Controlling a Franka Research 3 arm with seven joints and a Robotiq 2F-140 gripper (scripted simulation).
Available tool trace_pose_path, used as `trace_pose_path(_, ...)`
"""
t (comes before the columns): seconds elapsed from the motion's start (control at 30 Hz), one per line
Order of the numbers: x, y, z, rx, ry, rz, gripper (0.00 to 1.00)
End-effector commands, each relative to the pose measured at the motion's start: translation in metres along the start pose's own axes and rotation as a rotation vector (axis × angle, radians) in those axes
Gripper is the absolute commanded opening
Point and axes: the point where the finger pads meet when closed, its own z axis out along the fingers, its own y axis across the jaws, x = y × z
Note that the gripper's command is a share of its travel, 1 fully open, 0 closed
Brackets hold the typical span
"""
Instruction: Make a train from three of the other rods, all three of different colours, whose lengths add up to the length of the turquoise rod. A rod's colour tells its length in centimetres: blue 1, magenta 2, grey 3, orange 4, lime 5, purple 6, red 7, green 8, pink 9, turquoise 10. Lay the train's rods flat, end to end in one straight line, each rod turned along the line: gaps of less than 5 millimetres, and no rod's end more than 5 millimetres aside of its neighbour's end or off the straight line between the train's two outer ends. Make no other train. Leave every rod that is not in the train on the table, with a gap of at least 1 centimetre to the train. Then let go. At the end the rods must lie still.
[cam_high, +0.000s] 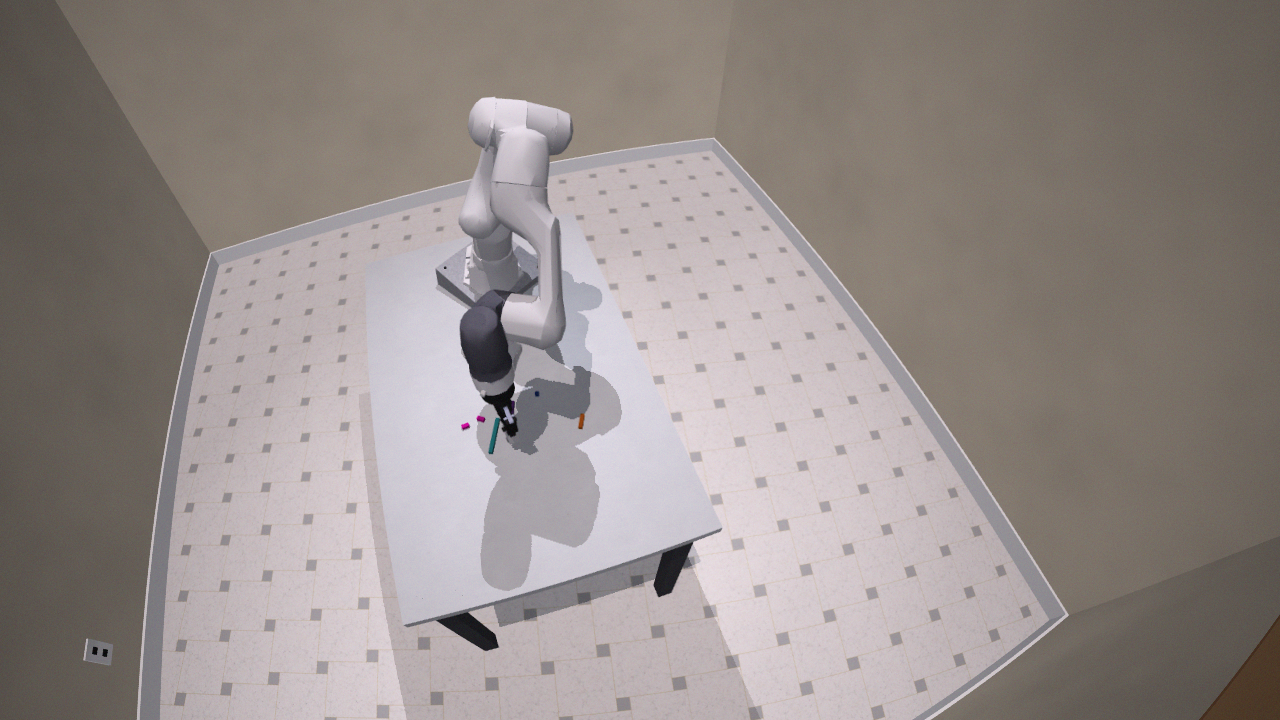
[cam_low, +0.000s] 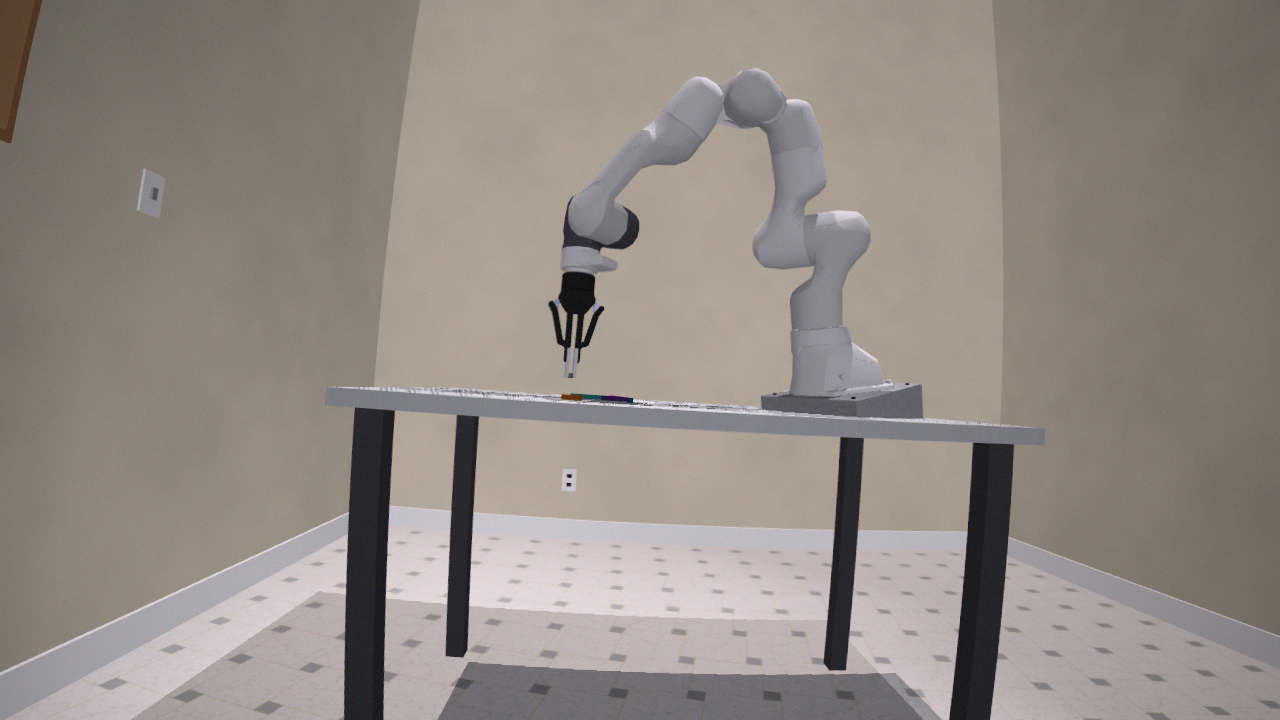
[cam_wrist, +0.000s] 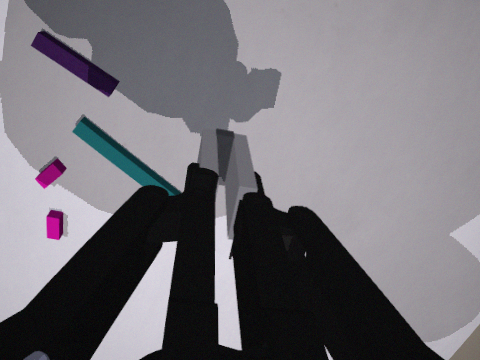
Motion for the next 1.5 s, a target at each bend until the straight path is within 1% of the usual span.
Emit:
trace_pose_path(0.0,0.001,-0.005,-0.018,0.017,-0.012,0.045,0.03)
trace_pose_path(0.2,0.001,-0.005,-0.038,0.017,-0.012,0.045,0.03)
trace_pose_path(0.27,0.001,-0.005,-0.038,0.017,-0.012,0.045,0.03)
trace_pose_path(0.5,0.002,-0.004,-0.053,0.017,-0.012,0.045,0.03)
trace_pose_path(1.0,0.003,-0.006,-0.054,0.018,-0.012,0.049,0.03)
trace_pose_path(1.1,0.016,-0.017,-0.052,0.025,-0.013,0.085,0.03)
trace_pose_path(1.17,0.033,-0.029,-0.054,0.017,-0.013,0.131,0.03)
trace_pose_path(1.2,0.042,-0.036,-0.054,0.02,-0.014,0.154,0.03)
trace_pose_path(1.4,0.048,-0.042,-0.054,0.021,-0.014,0.172,0.03)
trace_pose_path(1.43,0.058,-0.049,-0.054,0.02,-0.014,0.196,0.03)
trace_pose_path(1.47,0.062,-0.052,-0.054,0.019,-0.014,0.207,0.03)
